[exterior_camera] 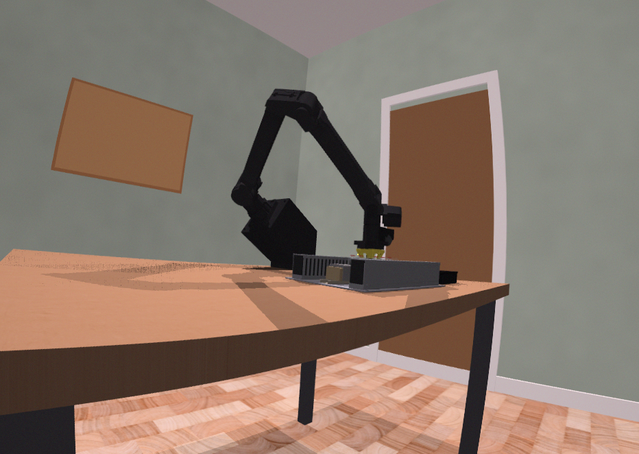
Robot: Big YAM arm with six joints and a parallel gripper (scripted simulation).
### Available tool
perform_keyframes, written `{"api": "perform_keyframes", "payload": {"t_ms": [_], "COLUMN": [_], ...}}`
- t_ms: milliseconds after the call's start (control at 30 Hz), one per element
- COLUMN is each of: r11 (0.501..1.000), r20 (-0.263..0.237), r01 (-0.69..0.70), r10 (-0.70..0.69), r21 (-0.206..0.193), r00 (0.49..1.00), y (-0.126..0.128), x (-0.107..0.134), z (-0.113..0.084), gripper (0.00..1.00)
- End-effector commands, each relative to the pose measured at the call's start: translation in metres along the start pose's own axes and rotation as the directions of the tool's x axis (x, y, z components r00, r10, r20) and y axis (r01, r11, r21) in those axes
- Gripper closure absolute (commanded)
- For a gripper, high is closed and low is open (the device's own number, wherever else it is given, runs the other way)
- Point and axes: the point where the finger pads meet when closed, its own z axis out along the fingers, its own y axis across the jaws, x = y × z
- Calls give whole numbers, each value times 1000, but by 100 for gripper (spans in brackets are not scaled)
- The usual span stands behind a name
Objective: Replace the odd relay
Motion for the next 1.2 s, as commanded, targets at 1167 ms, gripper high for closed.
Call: {"api": "perform_keyframes", "payload": {"t_ms": [1167], "r11": [999], "r20": [15], "r01": [-30], "r10": [29], "r21": [17], "r00": [999], "y": [-15], "x": [-2], "z": [-19], "gripper": [100]}}
